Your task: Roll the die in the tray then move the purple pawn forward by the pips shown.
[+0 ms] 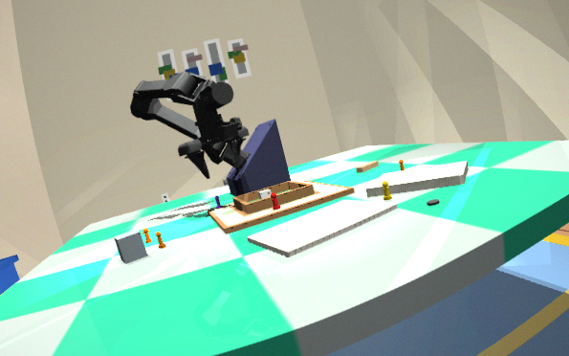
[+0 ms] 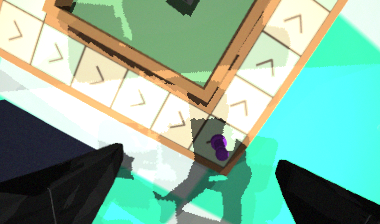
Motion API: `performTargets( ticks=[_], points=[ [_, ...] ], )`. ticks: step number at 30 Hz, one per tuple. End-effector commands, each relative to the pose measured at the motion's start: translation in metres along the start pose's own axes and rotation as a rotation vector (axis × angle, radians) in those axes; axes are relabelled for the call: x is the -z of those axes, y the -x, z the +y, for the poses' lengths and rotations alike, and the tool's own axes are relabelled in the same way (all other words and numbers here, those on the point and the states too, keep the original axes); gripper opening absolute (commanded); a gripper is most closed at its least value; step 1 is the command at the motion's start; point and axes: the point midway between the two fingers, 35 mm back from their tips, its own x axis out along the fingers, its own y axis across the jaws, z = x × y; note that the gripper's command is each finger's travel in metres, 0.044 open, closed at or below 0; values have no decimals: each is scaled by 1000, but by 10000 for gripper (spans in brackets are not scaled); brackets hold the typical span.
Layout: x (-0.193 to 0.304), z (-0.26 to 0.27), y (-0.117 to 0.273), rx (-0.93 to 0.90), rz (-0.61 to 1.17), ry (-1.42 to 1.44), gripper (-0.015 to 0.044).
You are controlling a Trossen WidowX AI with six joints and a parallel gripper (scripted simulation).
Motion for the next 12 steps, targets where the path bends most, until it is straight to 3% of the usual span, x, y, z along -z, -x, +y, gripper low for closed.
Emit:
performTargets(
  ticks=[1,7,12],
  points=[
    [-20,34,26,-13,4,-194,440],
    [-28,79,56,24,18,-436,440],
    [-28,81,56,26,18,-443,440]
  ],
)
